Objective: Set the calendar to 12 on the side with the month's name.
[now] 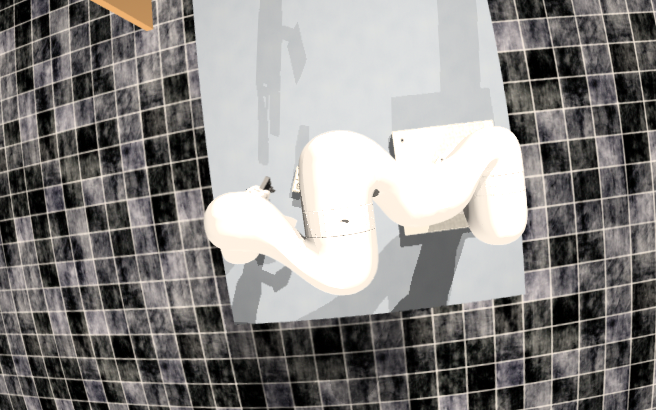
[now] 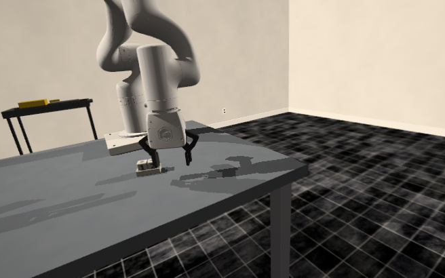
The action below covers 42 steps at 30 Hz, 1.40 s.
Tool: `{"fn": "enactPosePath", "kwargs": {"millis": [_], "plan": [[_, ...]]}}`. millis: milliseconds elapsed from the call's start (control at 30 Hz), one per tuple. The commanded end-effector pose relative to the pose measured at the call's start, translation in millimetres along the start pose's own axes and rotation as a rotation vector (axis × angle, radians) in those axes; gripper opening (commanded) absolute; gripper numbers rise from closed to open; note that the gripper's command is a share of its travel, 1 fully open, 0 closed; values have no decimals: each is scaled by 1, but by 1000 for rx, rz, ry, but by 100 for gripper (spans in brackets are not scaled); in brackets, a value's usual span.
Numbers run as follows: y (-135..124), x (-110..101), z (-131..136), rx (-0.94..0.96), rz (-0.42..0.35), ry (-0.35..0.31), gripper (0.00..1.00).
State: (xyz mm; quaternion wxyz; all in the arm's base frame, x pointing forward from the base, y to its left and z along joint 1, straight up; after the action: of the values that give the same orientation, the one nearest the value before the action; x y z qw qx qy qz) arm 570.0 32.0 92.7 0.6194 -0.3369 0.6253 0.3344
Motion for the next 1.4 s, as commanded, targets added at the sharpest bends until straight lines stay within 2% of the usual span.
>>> {"fn": "enactPosePath", "kwargs": {"millis": [0,267,467,633,933,1133,1367], "plan": [[0,-8,0,0,-1,-1,100],[-1,-9,1,-27,-1,-1,100],[-3,-9,4,-235,-1,-1,100],[-3,-9,4,-271,-1,-1,100],[-5,-9,7,-496,-1,-1,100],[-6,-9,8,-551,-1,0,100],[-7,-9,11,-758,-1,0,100]]}}
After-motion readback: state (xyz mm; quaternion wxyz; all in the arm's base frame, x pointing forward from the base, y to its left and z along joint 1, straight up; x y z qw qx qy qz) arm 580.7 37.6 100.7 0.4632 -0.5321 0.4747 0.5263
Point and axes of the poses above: the point where the finger pads meet when closed, its own x axis out along the fingers, its own z axis across the jaws, y = z × x, the point moved 7 cm from there along -x, back along the fingers, and after that the axes turned 7 degrees about x, right-handed, at the moved point
